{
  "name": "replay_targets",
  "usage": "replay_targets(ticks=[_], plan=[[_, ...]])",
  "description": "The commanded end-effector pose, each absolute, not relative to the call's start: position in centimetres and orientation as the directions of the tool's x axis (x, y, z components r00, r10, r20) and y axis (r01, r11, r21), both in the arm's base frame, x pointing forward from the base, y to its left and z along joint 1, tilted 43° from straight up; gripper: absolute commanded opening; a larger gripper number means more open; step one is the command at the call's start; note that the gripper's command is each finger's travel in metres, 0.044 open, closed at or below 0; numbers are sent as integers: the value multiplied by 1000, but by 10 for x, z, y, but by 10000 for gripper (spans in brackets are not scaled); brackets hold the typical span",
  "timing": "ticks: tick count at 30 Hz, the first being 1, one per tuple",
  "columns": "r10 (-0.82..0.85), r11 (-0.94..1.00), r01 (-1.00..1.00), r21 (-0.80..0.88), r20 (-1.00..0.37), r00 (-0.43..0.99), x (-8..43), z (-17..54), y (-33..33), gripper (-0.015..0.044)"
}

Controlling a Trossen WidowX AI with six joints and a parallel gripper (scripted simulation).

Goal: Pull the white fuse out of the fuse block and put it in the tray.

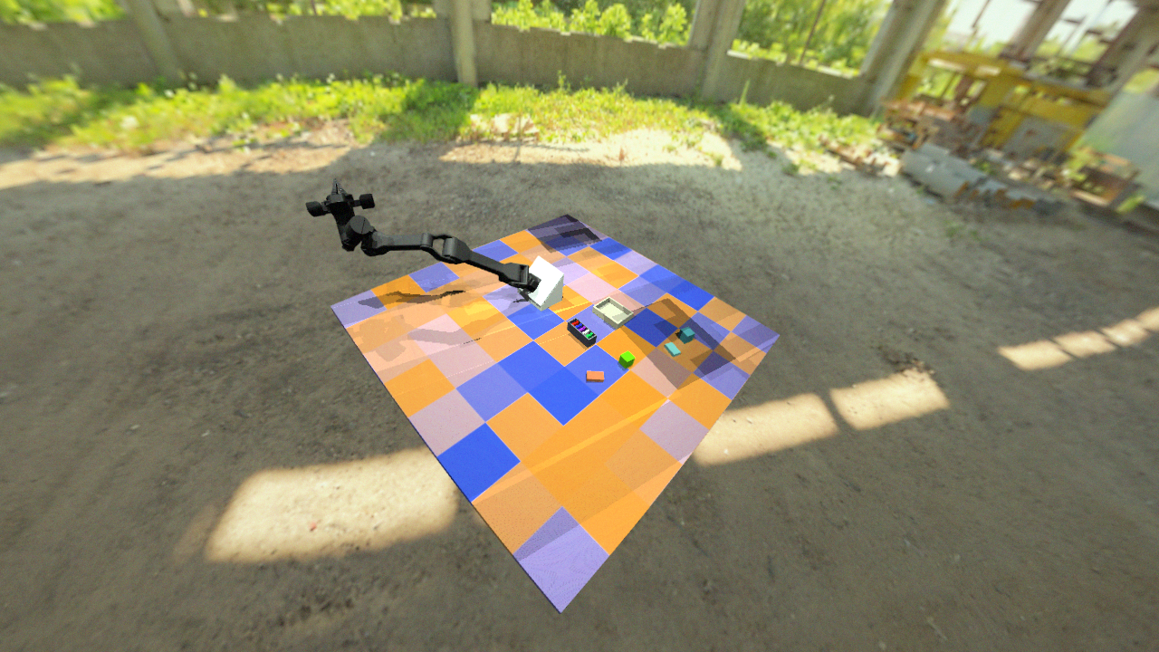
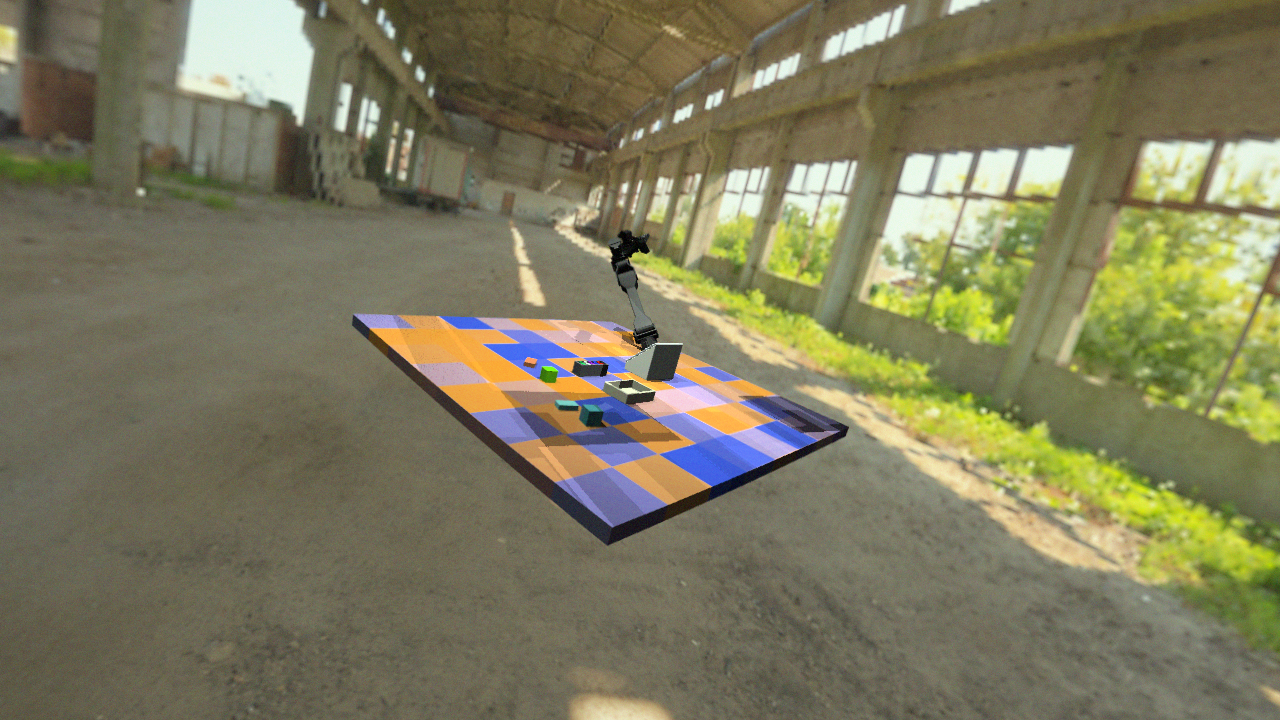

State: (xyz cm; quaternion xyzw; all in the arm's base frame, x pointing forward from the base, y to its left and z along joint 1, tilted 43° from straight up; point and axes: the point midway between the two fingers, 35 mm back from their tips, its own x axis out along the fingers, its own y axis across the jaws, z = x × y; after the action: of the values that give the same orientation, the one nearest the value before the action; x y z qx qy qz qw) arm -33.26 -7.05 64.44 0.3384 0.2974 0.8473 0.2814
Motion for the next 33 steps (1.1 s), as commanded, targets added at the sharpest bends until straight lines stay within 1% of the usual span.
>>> replay_targets(ticks=[1, 3, 6, 10, 17, 25, 33], plan=[[676, -666, -274, 694, 406, -615, -333, 644, -71, 26], [659, -677, -261, 689, 408, -632, -333, 643, -79, 74], [599, -709, -214, 672, 413, -686, -334, 640, -106, 74], [479, -758, -123, 641, 418, -772, -331, 633, -154, 74], [239, -807, 56, 588, 412, -879, -308, 617, -240, 74], [-66, -802, 276, 530, 381, -922, -255, 591, -333, 74], [-376, -728, 491, 478, 321, -869, -174, 557, -412, 74]])
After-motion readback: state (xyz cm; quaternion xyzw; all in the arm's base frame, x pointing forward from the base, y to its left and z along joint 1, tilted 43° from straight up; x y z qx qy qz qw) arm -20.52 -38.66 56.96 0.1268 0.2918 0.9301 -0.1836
